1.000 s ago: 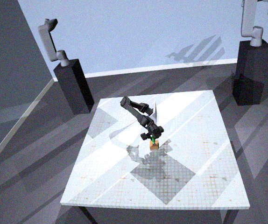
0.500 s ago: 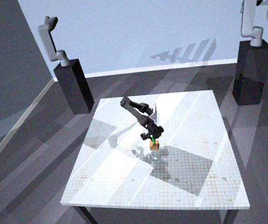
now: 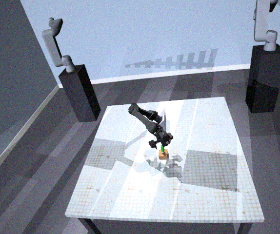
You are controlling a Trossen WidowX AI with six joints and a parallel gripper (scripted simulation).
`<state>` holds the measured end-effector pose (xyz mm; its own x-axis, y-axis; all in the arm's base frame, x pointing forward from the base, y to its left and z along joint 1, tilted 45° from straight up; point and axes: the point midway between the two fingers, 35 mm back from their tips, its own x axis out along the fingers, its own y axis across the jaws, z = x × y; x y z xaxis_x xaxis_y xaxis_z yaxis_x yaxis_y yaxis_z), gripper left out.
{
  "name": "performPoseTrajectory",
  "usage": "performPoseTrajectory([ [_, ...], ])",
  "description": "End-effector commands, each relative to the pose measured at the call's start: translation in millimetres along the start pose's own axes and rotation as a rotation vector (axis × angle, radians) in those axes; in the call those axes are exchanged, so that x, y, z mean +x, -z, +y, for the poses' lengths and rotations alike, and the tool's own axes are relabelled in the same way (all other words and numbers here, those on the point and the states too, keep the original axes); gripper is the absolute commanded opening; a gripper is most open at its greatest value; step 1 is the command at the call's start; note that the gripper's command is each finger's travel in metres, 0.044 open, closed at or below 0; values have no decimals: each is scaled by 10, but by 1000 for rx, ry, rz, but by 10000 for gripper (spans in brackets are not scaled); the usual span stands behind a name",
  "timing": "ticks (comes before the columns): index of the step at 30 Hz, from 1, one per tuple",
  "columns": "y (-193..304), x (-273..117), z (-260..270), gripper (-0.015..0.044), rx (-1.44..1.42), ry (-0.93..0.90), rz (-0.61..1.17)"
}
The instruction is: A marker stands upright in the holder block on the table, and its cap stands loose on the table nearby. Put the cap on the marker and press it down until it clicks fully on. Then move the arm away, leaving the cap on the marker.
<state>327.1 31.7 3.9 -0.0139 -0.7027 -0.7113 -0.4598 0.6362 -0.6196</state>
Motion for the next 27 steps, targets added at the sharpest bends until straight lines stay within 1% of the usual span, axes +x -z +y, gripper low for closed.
performPoseTrajectory([
  [1, -20, -465, 25, 440, 1, 0, -21],
  [3, -7, -564, 27, 440, 1, 0, -21],
  [5, -7, -564, 27, 440, 1, 0, -21],
  [7, -9, -551, 30, 387, 68, 0, -21],
  [10, -17, -494, 43, 309, 355, -2, -20],
  [12, -20, -468, 49, 256, 489, -3, -20],
  [22, -21, -464, 50, 0, 506, -3, -20],
  [27, -21, -464, 50, 0, 506, -3, -20],
])
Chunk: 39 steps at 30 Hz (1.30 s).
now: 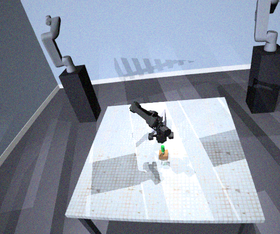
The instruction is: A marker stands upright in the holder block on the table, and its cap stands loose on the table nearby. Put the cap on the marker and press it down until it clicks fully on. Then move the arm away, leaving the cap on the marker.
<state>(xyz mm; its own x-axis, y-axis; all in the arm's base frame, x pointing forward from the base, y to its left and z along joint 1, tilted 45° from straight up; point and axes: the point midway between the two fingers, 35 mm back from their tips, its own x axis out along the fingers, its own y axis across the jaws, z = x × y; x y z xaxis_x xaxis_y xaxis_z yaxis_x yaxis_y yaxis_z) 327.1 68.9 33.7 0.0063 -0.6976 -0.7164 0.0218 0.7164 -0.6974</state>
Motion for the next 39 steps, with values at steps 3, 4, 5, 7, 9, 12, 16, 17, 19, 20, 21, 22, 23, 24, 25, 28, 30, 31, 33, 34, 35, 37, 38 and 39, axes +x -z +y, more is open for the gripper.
performPoseTrajectory([
  [3, -2, 9, -2, 0, 7, 0, 1],
  [4, -2, 12, -2, 0, 7, 0, 1],
  [5, -2, 16, -2, 0, 7, 0, 1],
  [7, -2, 32, -2, 0, 7, 0, 1],
  [9, -2, 54, -2, 0, 7, 0, 1],
  [12, -2, 96, -2, 0, 7, 1, 1],
  [16, -2, 154, -2, 0, 7, 1, 1],
  [17, -2, 168, -3, 0, 7, 1, 1],
  [19, -2, 196, -3, 0, 7, 1, 1],
  [20, -2, 210, -3, 0, 7, 1, 1],
  [21, -2, 225, -3, 0, 7, 1, 1],
  [22, -2, 239, -3, 0, 7, 1, 1],
  [23, -2, 253, -3, 0, 7, 1, 1],
  [24, -2, 267, -4, 0, 7, 1, 1],
  [25, -2, 281, -4, 0, 7, 1, 1],
  [28, -2, 323, -4, 0, 7, 2, 1],
  [30, -2, 351, -4, 0, 7, 2, 1],
  [31, -2, 365, -5, 0, 7, 2, 1],
  [33, -2, 394, -5, 0, 7, 2, 1],
  [34, -2, 406, -4, 0, 7, 2, 1],
  [35, -2, 413, -3, 0, 7, 2, 1],
  [37, -3, 415, -1, 0, 7, 2, 1],
  [38, -6, 415, -3, 0, 7, 2, 1],
  [39, -9, 415, -5, 0, 7, 2, 1],
])
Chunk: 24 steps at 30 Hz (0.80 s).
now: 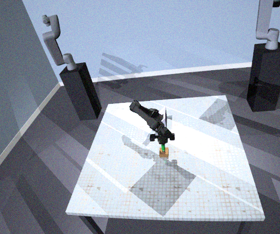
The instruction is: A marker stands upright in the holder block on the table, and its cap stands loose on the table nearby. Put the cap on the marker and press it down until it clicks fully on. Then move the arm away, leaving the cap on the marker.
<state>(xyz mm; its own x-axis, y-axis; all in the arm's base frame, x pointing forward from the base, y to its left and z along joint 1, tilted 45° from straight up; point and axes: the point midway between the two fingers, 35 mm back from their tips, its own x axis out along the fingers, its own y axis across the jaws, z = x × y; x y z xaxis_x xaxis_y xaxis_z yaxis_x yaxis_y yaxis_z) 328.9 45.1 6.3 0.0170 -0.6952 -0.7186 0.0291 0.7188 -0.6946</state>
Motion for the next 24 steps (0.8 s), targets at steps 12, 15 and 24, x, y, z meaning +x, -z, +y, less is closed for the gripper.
performPoseTrajectory([
  [12, -29, -609, 51, 0, 8, -23, -10],
  [15, -10, -877, 13, 0, -1, -4, 2],
  [24, -7, -895, 10, 105, -2, -3, 2],
])
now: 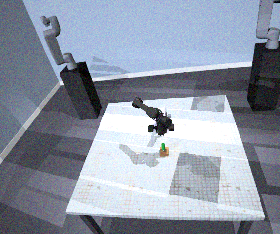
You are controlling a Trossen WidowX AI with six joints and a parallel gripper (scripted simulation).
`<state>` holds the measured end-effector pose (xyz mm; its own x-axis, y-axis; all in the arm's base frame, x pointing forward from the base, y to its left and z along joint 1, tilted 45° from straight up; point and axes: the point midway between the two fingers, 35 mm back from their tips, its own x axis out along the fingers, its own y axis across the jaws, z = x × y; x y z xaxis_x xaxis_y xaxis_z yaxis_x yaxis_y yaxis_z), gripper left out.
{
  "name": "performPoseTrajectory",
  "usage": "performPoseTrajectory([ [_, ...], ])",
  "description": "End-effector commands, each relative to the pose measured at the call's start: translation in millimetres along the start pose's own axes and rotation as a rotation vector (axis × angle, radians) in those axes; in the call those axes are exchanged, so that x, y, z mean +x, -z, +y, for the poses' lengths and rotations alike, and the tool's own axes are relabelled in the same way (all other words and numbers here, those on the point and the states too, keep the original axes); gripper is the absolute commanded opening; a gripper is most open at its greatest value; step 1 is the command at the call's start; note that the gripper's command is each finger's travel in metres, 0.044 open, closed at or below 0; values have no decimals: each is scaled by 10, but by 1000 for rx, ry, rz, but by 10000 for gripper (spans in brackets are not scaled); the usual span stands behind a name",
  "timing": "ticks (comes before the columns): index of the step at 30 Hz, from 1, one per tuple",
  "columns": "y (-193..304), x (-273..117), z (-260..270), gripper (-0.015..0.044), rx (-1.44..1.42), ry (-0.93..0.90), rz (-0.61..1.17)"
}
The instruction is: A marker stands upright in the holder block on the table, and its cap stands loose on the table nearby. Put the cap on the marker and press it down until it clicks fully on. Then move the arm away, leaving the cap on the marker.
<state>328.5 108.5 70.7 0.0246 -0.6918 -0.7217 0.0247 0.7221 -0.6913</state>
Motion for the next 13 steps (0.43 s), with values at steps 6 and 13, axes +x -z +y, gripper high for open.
performPoseTrajectory([
  [6, 3, 8, 1, 263, 3, 2, 10],
  [13, 3, 8, 1, 440, 3, 2, 10],
])
